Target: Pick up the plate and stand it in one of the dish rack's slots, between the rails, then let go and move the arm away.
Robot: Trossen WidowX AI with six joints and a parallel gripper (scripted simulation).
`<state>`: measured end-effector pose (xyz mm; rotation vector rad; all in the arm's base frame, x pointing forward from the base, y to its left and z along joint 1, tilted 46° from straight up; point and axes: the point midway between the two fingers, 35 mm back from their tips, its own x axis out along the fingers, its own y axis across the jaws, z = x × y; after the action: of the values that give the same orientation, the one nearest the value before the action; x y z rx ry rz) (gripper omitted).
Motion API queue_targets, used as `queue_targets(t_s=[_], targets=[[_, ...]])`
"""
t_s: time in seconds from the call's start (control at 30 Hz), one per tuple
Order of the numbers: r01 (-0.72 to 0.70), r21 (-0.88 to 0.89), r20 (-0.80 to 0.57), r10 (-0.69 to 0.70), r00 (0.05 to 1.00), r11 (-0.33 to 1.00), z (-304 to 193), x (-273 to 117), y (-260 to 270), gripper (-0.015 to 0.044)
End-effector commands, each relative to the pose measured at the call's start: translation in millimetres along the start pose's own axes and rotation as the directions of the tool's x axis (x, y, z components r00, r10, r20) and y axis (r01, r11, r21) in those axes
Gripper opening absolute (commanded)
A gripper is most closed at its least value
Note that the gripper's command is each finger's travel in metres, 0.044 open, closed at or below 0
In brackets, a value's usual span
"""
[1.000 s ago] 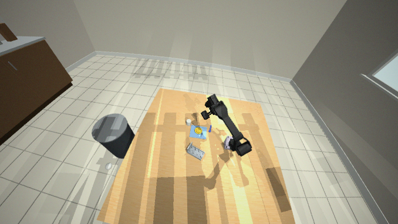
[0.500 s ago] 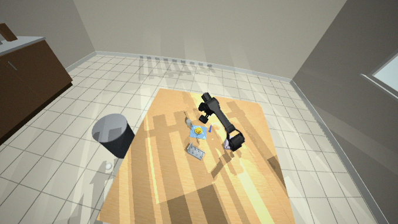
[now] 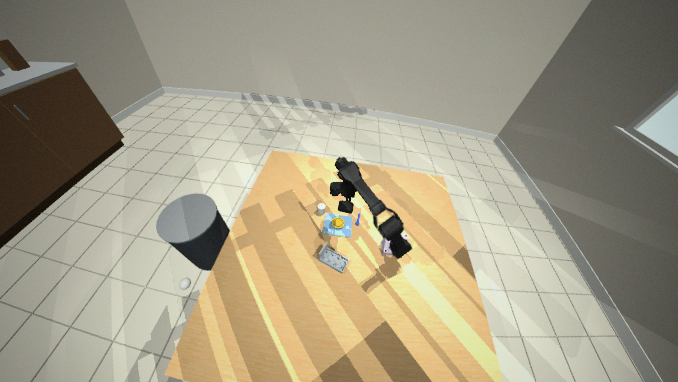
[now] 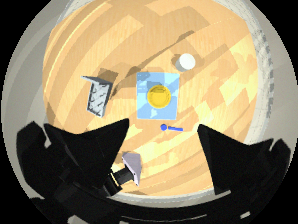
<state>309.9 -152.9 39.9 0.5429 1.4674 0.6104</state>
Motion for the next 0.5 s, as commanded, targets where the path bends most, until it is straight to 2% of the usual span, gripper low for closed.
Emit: queue_targets(t_s=[0.0, 0.23, 0.47], targets=[[-0.074, -0.085, -0.009, 0.073, 0.997, 0.994, 7.1, 5.5, 4.6, 0.0400], [-0.084, -0.098, -0.016, 0.083, 0.996, 0.992, 9.0, 15.6, 4.5, 0.0400], [-0.058, -0.084, -0.069, 0.053, 0.996, 0.995, 1.9, 111.4, 2.0, 0.0400]])
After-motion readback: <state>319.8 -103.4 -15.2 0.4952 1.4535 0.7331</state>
